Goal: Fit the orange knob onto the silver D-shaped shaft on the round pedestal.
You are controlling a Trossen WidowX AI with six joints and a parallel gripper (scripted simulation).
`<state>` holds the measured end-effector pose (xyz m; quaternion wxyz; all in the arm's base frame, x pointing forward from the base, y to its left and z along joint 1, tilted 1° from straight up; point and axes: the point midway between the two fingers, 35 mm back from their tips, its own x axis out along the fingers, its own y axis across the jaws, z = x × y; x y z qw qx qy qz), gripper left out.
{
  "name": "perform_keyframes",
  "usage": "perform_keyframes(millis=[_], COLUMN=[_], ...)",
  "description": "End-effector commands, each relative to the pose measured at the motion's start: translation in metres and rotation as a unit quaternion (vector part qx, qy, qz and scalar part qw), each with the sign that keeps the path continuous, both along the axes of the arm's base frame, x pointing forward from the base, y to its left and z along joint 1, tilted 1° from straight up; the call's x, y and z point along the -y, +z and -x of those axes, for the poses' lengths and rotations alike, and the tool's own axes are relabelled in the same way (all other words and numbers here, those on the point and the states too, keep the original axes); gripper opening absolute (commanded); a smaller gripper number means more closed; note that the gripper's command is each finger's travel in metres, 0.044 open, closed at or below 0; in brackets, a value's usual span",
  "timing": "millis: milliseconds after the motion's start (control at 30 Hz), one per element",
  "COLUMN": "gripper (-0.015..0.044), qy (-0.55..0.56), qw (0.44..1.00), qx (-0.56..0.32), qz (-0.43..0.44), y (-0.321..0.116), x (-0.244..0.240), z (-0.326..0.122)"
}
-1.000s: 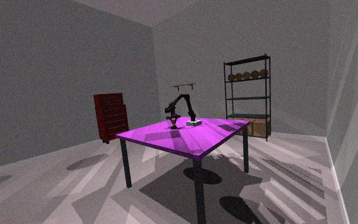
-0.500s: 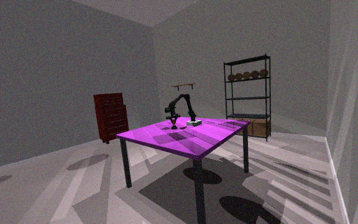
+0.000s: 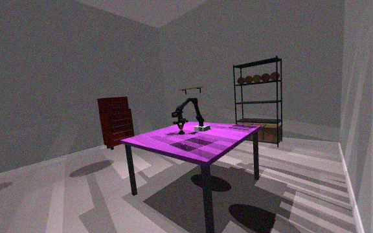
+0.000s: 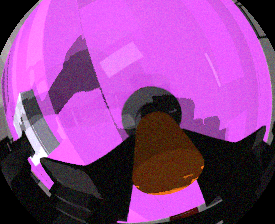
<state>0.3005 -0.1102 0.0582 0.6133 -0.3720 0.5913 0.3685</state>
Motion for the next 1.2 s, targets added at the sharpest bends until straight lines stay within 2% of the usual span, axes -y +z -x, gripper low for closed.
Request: perform_keyframes(millis=[0, 433, 667, 1167], gripper=[0.0, 0.0, 0.0, 0.0], qy=[0.002, 0.006, 0.106, 0.106], qw=[1.0, 1.0, 0.994, 0.994], qx=[0.001, 0.001, 0.002, 0.002], qz=[0.001, 0.001, 0.004, 0.004], y=[-0.0001, 0.0047, 0.005, 0.0001], x=[0.0, -0.0001, 0.0009, 0.0003], z=[0.0, 0.0003, -0.0017, -0.0007])
